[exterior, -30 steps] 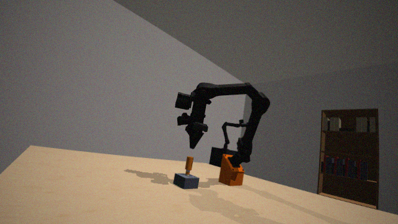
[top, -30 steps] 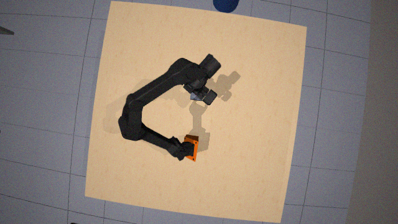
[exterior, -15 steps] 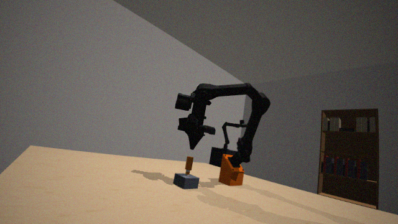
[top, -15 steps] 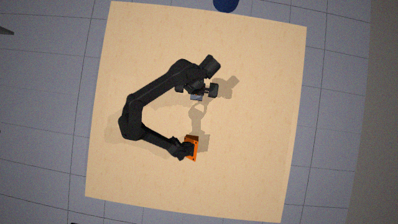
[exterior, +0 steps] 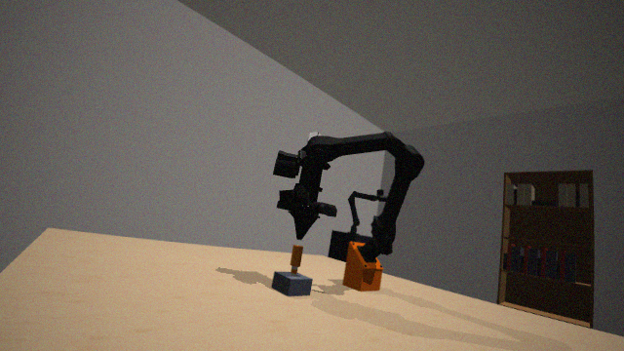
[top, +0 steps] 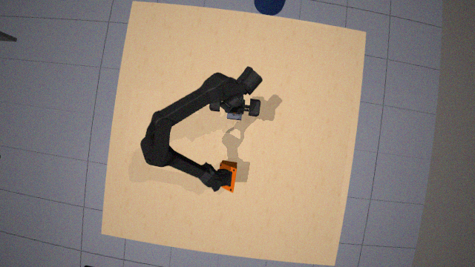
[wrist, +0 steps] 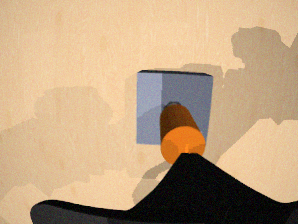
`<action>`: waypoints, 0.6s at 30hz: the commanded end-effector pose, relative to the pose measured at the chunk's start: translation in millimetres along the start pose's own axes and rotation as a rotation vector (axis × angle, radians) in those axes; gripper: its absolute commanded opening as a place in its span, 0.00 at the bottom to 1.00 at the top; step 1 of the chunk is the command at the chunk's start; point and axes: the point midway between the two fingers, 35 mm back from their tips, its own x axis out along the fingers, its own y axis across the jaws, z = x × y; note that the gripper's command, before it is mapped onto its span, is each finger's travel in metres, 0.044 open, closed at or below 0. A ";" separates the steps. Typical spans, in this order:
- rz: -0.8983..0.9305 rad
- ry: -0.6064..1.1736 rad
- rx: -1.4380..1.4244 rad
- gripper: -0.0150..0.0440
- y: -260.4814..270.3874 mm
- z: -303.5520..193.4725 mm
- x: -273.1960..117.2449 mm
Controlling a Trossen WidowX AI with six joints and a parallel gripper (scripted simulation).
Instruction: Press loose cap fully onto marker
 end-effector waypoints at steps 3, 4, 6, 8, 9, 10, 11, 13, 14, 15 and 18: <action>0.004 0.000 0.004 0.25 0.9 -0.4 9.9; 0.004 0.000 0.004 0.25 0.9 -0.4 11.4; 0.004 0.000 0.004 0.25 0.9 -0.4 14.3; 0.004 0.000 0.004 0.25 0.9 -0.4 17.2; 0.004 0.000 0.004 0.25 0.9 -0.4 18.7; 0.004 0.000 0.004 0.25 0.9 -0.4 20.1; 0.004 0.000 0.004 0.25 0.9 -0.4 21.6; 0.004 0.000 0.004 0.25 0.9 -0.5 24.8; 0.004 0.000 0.004 0.25 0.8 -0.5 26.1; 0.004 0.000 0.004 0.25 0.8 -0.5 26.9; -0.001 -0.010 0.000 0.25 -0.6 1.2 21.2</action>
